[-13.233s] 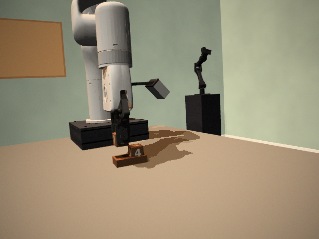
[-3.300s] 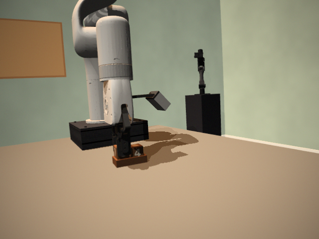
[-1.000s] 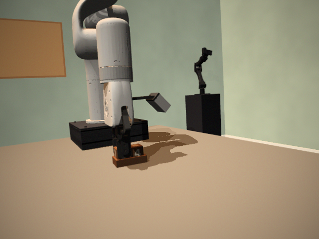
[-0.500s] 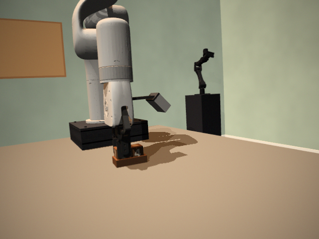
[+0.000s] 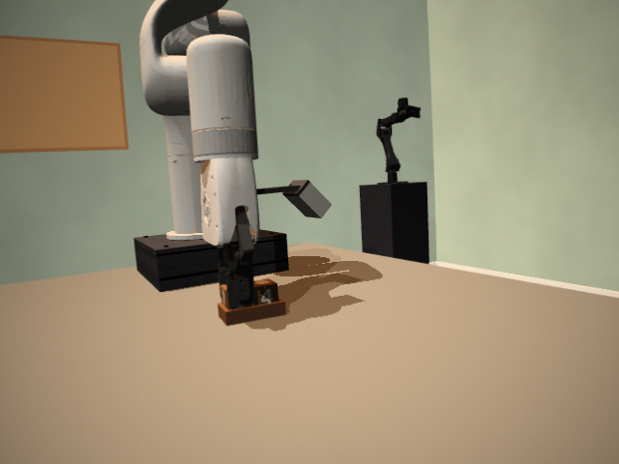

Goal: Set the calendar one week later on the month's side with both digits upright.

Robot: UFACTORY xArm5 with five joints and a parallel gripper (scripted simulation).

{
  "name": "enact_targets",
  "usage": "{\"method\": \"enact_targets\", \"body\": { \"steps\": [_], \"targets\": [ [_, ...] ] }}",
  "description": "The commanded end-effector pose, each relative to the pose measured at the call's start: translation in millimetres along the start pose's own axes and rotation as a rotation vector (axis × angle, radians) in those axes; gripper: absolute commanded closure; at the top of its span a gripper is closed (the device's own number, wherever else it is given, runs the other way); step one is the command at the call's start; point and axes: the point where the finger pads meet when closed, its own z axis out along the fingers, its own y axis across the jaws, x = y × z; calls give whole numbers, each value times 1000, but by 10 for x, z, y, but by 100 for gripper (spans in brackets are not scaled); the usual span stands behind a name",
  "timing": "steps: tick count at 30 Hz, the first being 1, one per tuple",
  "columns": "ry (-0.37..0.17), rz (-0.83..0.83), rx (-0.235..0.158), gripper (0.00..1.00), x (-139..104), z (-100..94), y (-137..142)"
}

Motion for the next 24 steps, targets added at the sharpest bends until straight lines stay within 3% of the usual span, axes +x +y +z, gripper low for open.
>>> {"method": "enact_targets", "body": {
  "steps": [1, 12, 24],
  "targets": [
    [0, 0, -3, 69, -1, -7, 12],
    [0, 0, -3, 53, -1, -7, 12],
    [0, 0, -3, 53, -1, -9, 12]
  ]
}}
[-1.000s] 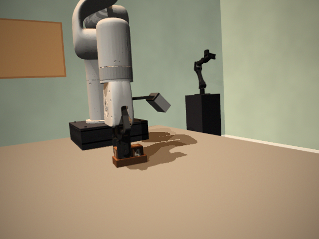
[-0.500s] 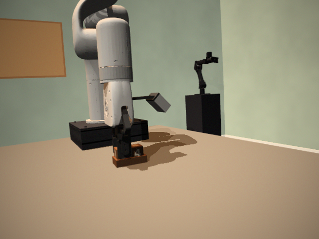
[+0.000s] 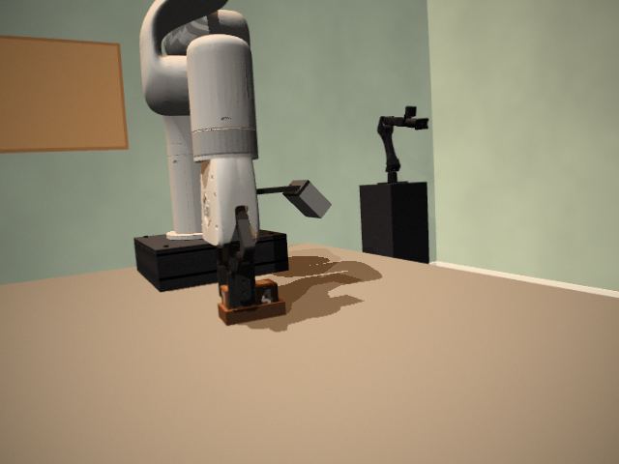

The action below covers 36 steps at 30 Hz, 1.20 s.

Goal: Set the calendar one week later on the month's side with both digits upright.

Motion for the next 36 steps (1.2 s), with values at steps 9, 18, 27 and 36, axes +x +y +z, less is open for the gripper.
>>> {"method": "enact_targets", "body": {
  "steps": [9, 18, 27, 36],
  "targets": [
    [0, 0, -3, 53, -1, -231, 11],
    [0, 0, -3, 53, -1, -610, 10],
    [0, 0, -3, 53, -2, -889, 9],
    [0, 0, -3, 0, -2, -897, 9]
  ]
}}
